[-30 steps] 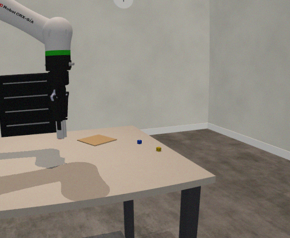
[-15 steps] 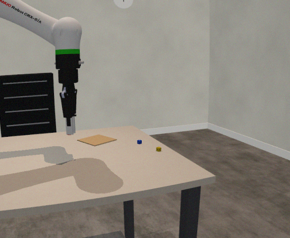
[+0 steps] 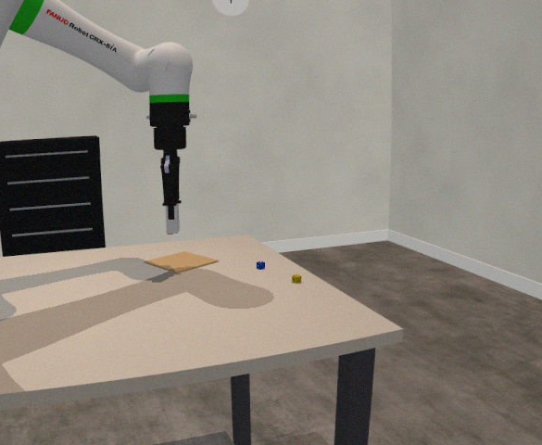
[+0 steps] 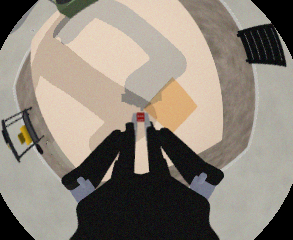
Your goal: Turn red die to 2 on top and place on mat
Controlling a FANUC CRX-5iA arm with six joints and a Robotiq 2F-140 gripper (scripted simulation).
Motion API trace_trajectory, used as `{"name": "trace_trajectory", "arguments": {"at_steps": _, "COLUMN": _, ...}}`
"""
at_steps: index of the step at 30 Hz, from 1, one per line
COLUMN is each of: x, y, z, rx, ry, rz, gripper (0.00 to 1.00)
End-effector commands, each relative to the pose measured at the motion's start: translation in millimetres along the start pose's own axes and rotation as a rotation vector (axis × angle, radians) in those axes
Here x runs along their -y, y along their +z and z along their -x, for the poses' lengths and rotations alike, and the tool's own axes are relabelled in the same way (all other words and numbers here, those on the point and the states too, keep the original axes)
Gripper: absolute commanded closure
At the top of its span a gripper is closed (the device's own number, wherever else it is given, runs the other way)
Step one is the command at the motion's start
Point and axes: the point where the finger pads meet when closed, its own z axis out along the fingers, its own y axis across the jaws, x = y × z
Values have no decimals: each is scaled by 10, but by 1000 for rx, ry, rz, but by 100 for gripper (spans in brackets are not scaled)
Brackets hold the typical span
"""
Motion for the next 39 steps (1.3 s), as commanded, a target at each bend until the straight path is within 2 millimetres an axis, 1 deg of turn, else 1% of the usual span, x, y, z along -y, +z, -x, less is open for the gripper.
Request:
{"name": "trace_trajectory", "arguments": {"at_steps": 1, "x": -552, "y": 39, "z": 107, "rx": -3, "ry": -32, "rz": -6, "gripper": 84}}
{"name": "trace_trajectory", "arguments": {"at_steps": 2, "x": -552, "y": 39, "z": 107, "rx": -3, "ry": -32, "rz": -6, "gripper": 84}}
{"name": "trace_trajectory", "arguments": {"at_steps": 3, "x": -827, "y": 53, "z": 112, "rx": -1, "ry": -48, "rz": -6, "gripper": 84}}
{"name": "trace_trajectory", "arguments": {"at_steps": 4, "x": -827, "y": 53, "z": 112, "rx": -1, "ry": -48, "rz": -6, "gripper": 84}}
{"name": "trace_trajectory", "arguments": {"at_steps": 5, "x": -997, "y": 62, "z": 107, "rx": 1, "ry": -59, "rz": -5, "gripper": 84}}
{"name": "trace_trajectory", "arguments": {"at_steps": 6, "x": -997, "y": 62, "z": 107, "rx": 1, "ry": -59, "rz": -5, "gripper": 84}}
{"name": "trace_trajectory", "arguments": {"at_steps": 7, "x": -1071, "y": 66, "z": 103, "rx": 2, "ry": -63, "rz": -5, "gripper": 84}}
{"name": "trace_trajectory", "arguments": {"at_steps": 14, "x": -1075, "y": 68, "z": 106, "rx": 3, "ry": -71, "rz": -7, "gripper": 84}}
{"name": "trace_trajectory", "arguments": {"at_steps": 19, "x": -994, "y": 79, "z": 137, "rx": 13, "ry": -135, "rz": -30, "gripper": 84}}
{"name": "trace_trajectory", "arguments": {"at_steps": 24, "x": -790, "y": 99, "z": 219, "rx": 34, "ry": -306, "rz": -93, "gripper": 84}}
{"name": "trace_trajectory", "arguments": {"at_steps": 26, "x": -790, "y": 99, "z": 219, "rx": 34, "ry": -306, "rz": -93, "gripper": 84}}
{"name": "trace_trajectory", "arguments": {"at_steps": 29, "x": -625, "y": 105, "z": 289, "rx": 46, "ry": -455, "rz": -149, "gripper": 84}}
{"name": "trace_trajectory", "arguments": {"at_steps": 36, "x": -399, "y": 98, "z": 394, "rx": 50, "ry": -678, "rz": -235, "gripper": 84}}
{"name": "trace_trajectory", "arguments": {"at_steps": 37, "x": -392, "y": 97, "z": 397, "rx": 50, "ry": -685, "rz": -238, "gripper": 84}}
{"name": "trace_trajectory", "arguments": {"at_steps": 38, "x": -337, "y": 92, "z": 424, "rx": 48, "ry": -744, "rz": -261, "gripper": 84}}
{"name": "trace_trajectory", "arguments": {"at_steps": 39, "x": -316, "y": 90, "z": 435, "rx": 47, "ry": -767, "rz": -270, "gripper": 84}}
